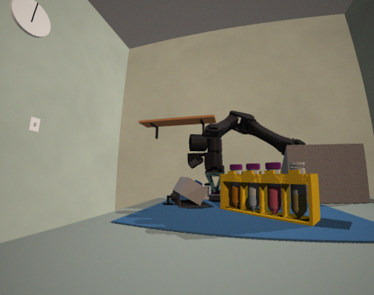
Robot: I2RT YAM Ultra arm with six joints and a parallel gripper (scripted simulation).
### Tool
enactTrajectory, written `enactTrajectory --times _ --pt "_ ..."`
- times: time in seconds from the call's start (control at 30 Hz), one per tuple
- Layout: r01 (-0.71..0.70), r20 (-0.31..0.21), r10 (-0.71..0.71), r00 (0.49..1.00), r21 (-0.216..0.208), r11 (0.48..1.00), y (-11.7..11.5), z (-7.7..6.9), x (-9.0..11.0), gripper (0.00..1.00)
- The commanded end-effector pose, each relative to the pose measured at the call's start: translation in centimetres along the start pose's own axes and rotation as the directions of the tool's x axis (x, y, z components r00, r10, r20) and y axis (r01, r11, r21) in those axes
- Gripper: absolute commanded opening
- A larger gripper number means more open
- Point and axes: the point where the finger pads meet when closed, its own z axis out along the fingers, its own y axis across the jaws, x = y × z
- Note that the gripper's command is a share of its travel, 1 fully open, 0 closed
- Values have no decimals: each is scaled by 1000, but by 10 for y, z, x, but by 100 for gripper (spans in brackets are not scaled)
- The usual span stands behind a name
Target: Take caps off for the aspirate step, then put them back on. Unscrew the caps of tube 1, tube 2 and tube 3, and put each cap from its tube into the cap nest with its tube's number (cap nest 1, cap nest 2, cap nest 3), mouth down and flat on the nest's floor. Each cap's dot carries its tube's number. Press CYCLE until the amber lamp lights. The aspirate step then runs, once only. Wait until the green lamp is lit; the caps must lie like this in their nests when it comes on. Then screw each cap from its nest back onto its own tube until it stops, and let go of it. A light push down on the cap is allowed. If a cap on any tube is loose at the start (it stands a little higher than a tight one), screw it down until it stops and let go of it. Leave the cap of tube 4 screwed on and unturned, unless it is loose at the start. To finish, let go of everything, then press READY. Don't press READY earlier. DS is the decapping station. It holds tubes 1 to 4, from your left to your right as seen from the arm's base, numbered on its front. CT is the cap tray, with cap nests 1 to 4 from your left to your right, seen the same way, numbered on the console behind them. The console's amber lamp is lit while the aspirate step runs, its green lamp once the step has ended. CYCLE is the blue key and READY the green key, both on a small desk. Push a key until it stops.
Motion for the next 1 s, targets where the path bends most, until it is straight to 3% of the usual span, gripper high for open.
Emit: enactTrajectory --times 0.0,0.97 --pt "4 24 -4 1000 -1 1000 2 -8 -4 0" --pt "4 24 -4 1000 0 1000 -2 -4 -4 0"
